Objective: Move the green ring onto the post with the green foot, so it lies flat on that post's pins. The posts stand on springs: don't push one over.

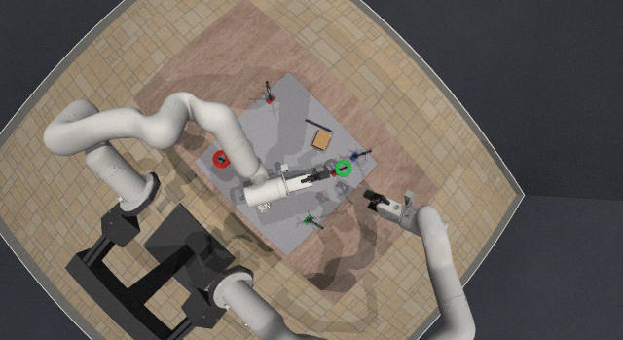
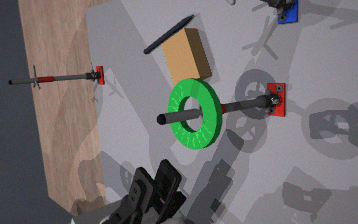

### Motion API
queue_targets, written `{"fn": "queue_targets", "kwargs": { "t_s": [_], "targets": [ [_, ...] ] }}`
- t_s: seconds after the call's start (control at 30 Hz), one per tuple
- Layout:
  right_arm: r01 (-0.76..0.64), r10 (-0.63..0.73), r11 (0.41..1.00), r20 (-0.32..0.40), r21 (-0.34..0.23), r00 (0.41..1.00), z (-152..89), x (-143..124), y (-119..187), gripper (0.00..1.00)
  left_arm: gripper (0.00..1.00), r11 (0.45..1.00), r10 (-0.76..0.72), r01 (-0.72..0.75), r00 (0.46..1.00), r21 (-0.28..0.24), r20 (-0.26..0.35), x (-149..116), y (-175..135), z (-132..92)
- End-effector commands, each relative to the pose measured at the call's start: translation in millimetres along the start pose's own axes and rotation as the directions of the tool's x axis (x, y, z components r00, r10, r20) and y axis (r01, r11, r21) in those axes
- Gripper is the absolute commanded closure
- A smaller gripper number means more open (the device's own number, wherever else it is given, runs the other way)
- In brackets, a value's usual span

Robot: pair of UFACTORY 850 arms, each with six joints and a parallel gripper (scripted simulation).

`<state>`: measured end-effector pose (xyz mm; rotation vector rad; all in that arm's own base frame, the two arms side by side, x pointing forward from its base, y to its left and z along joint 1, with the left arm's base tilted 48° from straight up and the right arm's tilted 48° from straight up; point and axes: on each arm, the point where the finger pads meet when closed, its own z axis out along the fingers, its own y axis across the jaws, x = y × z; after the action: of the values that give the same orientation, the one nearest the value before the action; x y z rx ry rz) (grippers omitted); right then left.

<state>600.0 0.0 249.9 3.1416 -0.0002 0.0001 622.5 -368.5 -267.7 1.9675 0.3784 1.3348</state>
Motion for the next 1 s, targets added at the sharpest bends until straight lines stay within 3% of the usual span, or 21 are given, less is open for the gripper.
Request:
{"fn": "queue_targets", "kwargs": {
  "t_s": [0.0,0.97],
  "targets": [
    [0.001,-0.001,1.0,-0.001,0.0,1.0,-0.6,0.4,-0.4,0.0,0.71,0.999,-0.045,0.046,0.997,0.001,-0.059,-7.2,-27.6,5.9],
    [0.001,-0.001,1.0,-0.001,0.0,1.0,-0.6,0.4,-0.4,0.0,0.71,0.999,-0.035,0.035,0.998,-0.009,-0.044,-0.7,-17.7,9.2]
  ]
}}
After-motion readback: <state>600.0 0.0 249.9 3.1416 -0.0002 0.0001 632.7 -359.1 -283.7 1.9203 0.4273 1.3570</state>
